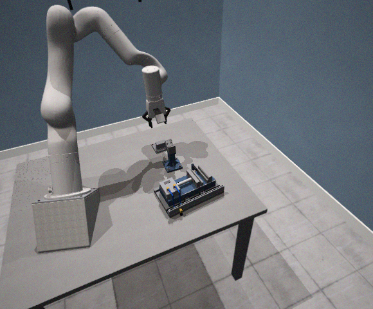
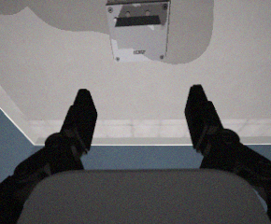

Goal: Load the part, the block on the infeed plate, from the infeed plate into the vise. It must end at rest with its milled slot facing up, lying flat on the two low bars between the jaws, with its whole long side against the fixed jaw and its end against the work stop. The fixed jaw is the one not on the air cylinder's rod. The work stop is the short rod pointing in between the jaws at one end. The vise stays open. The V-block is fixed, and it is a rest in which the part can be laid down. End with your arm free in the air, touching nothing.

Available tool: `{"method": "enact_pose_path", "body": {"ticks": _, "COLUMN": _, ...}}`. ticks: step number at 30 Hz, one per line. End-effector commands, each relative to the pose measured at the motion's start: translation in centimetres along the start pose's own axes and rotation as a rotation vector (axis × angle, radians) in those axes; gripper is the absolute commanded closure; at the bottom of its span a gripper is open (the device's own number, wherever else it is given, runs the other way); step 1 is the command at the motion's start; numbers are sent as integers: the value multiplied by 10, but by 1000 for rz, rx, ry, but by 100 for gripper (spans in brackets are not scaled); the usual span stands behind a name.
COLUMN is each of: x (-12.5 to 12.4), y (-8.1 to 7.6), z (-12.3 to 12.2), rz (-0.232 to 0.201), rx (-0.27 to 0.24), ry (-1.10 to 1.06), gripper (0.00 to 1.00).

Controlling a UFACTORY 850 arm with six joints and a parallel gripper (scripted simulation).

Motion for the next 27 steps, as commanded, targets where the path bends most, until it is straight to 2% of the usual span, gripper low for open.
{"method": "enact_pose_path", "body": {"ticks": 1, "x": -1, "y": 7, "z": 0, "rz": 2, "rx": -1, "ry": -1, "gripper": 11}}
{"method": "enact_pose_path", "body": {"ticks": 27, "x": -1, "y": 67, "z": 0, "rz": 2, "rx": -1, "ry": -1, "gripper": 11}}
Point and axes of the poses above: the point where the finger pads meet when closed, its own y axis out along the fingers, its own x axis across the jaws, z = x × y, the point moved 4 cm from there along -y, back along the fingers, and after that the axes turned 10 degrees about y, right-handed, at the moved point
